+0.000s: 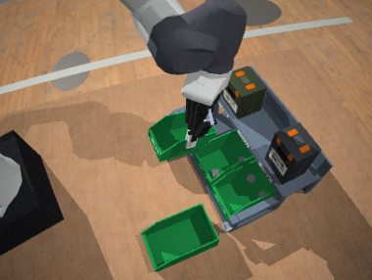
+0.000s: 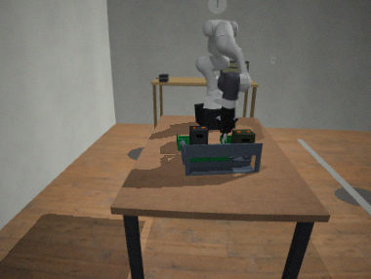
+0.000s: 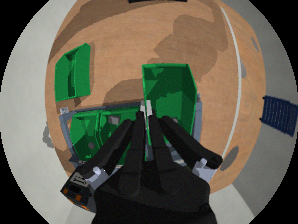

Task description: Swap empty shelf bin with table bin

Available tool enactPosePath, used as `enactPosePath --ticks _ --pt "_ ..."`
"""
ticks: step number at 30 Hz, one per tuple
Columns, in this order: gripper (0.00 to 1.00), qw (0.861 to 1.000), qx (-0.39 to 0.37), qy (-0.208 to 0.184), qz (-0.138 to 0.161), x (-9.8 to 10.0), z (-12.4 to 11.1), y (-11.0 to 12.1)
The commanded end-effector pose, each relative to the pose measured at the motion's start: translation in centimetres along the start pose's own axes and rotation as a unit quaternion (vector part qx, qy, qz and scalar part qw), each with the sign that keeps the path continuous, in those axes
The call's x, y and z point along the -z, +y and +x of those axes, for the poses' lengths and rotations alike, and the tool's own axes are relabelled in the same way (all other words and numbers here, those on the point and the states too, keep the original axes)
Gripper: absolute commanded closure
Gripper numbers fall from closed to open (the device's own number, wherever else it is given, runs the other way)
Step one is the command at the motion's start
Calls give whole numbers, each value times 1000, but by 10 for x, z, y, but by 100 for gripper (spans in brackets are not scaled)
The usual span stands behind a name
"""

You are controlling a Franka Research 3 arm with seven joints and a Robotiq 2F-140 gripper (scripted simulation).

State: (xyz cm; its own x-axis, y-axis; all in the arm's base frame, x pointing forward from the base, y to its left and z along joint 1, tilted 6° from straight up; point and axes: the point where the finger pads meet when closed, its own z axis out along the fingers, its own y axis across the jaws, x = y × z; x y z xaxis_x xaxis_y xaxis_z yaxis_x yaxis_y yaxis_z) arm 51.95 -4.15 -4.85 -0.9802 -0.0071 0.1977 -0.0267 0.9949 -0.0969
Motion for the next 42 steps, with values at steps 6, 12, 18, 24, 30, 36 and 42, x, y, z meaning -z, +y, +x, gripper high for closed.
enactPosePath --ticks 6,12,18,24,30,36,42 --pt "100 1000 2 -5 -1 2 -4 0" --pt "100 1000 2 -7 -1 2 -5 0" --pt "100 1000 2 -7 -1 2 -5 0" --pt "100 1000 2 -7 -1 2 -5 0" --pt "100 1000 2 -8 -1 2 -5 0" --pt "100 1000 2 -9 -1 2 -6 0" --pt "100 1000 2 -11 -1 2 -8 0"
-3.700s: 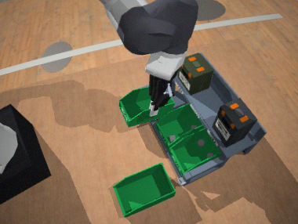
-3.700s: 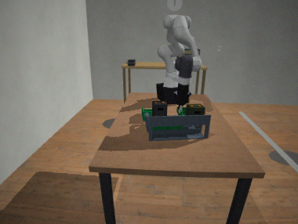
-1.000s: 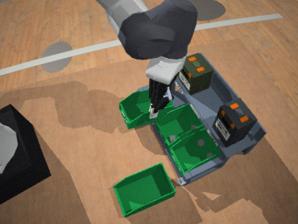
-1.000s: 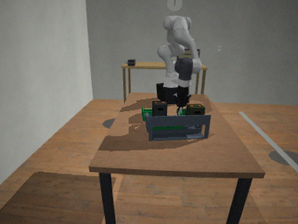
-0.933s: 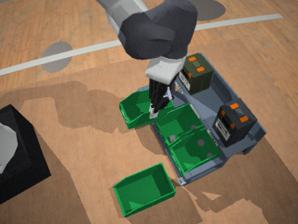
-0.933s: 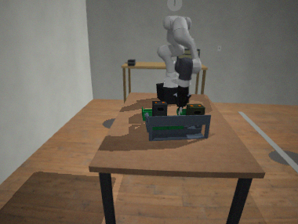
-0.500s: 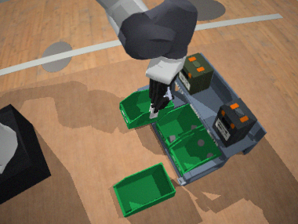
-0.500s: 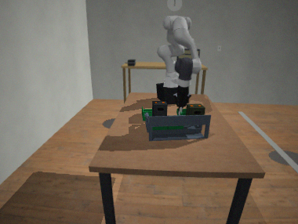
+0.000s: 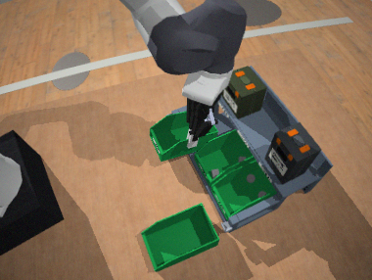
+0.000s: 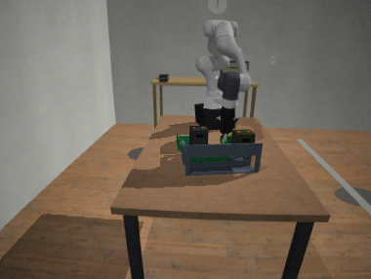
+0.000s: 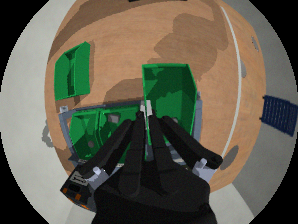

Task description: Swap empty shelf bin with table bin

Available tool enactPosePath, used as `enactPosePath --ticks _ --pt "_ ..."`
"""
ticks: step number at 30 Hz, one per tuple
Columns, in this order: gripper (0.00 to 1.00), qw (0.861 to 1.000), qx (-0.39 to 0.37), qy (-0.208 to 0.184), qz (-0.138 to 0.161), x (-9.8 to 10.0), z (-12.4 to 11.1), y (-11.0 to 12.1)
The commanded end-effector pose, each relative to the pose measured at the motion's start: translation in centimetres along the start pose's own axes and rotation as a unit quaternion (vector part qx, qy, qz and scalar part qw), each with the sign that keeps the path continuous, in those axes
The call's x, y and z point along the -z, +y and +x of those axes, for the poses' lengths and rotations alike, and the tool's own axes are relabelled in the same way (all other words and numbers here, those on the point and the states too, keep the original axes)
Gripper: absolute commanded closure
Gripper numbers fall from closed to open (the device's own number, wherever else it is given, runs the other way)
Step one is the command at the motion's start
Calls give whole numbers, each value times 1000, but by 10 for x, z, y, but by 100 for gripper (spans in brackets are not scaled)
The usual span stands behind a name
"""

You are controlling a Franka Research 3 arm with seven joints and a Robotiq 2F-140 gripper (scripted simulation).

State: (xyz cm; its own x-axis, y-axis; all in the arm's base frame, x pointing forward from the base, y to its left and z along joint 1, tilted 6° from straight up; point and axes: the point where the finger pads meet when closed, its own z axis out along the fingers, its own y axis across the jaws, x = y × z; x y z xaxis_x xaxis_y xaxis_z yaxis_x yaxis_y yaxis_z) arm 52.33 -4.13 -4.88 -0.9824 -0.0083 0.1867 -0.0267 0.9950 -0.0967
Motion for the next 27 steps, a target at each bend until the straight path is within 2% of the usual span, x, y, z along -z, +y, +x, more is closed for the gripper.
enactPosePath --ticks 1,27 --pt "100 1000 2 -6 0 2 -4 0" --pt "100 1000 2 -22 0 2 -17 0"
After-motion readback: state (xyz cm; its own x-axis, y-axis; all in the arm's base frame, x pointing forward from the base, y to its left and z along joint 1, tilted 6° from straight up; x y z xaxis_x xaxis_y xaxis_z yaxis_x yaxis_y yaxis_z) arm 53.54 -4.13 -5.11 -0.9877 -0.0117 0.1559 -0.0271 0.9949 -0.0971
